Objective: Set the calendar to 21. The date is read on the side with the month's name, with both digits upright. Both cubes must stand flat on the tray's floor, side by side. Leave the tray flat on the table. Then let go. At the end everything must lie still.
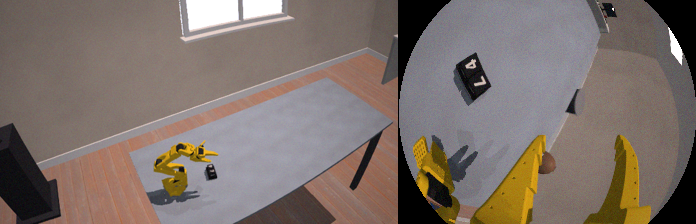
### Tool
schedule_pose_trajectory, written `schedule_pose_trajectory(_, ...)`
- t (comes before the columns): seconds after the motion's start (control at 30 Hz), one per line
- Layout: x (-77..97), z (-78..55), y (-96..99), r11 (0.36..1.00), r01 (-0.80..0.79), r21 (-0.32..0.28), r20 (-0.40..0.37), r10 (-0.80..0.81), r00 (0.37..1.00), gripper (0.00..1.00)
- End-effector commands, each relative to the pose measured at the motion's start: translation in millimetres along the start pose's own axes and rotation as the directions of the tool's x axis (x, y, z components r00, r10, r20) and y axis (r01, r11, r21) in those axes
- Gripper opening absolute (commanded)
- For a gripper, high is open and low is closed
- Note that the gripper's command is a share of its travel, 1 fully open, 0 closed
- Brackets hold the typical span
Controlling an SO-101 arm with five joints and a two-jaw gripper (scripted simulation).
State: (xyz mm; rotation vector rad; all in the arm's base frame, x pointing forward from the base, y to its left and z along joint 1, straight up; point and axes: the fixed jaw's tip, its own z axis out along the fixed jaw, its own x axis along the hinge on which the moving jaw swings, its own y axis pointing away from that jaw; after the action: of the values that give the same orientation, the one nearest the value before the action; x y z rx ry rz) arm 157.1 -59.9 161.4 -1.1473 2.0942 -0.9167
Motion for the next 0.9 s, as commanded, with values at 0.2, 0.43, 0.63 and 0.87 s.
schedule_pose_trajectory(0.2, -36.6, 8.3, 38.2, 0.872, 0.252, -0.420, 0.149, -0.207, 0.967, 0.35)
schedule_pose_trajectory(0.43, -36.4, 9.2, 39.1, 0.868, 0.252, -0.428, 0.148, -0.208, 0.967, 0.35)
schedule_pose_trajectory(0.63, -34.6, 17.2, 48.8, 0.822, 0.254, -0.510, 0.134, -0.216, 0.967, 0.35)
schedule_pose_trajectory(0.87, -31.1, 27.5, 64.7, 0.738, 0.250, -0.626, 0.115, -0.229, 0.966, 0.35)
